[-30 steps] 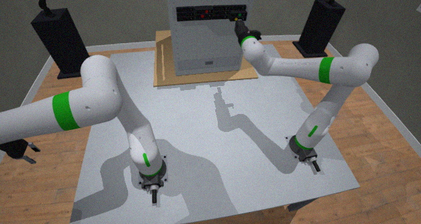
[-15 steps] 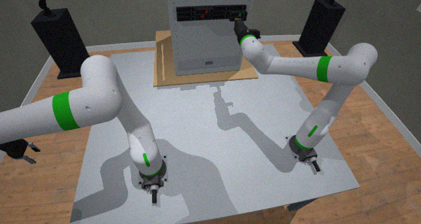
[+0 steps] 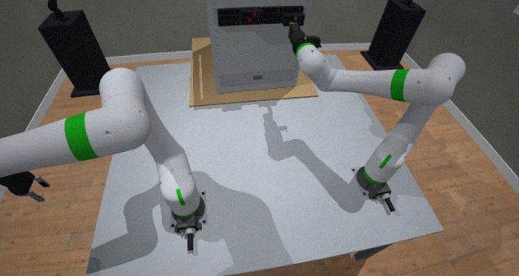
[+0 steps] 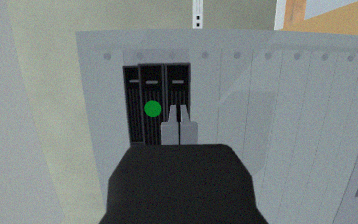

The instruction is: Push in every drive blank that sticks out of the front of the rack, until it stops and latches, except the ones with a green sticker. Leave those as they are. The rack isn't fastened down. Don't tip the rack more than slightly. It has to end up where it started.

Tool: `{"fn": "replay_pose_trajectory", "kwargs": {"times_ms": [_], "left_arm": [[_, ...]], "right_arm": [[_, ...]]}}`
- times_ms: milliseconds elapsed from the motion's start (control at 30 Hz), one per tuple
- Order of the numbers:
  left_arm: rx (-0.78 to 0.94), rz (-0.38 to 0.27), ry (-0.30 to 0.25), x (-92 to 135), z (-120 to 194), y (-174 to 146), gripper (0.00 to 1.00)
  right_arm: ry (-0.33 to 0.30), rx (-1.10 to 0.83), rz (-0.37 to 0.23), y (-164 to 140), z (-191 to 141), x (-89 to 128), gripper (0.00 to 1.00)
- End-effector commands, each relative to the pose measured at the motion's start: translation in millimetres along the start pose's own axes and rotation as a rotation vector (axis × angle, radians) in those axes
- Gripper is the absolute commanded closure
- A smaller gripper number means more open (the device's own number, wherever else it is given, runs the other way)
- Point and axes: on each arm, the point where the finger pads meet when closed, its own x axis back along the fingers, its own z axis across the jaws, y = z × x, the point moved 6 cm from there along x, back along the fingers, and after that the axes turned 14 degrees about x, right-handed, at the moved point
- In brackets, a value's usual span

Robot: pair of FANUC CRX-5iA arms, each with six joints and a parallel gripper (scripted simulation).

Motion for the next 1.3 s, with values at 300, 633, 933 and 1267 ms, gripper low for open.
{"fn": "replay_pose_trajectory", "kwargs": {"times_ms": [300, 633, 933, 1267], "left_arm": [[0.0, -0.002, -0.001, 1, 0, 0, 0.0], [0.0, -0.002, -0.001, 1, 0, 0, 0.0], [0.0, -0.002, -0.001, 1, 0, 0, 0.0], [0.0, -0.002, -0.001, 1, 0, 0, 0.0]], "right_arm": [[-0.002, -0.001, 0.001, 0, -1, 0, 1.0], [-0.002, -0.001, 0.001, 0, -1, -10, 1.0], [-0.002, -0.001, 0.001, 0, -1, -10, 1.0], [-0.002, -0.001, 0.001, 0, -1, -20, 1.0]]}}
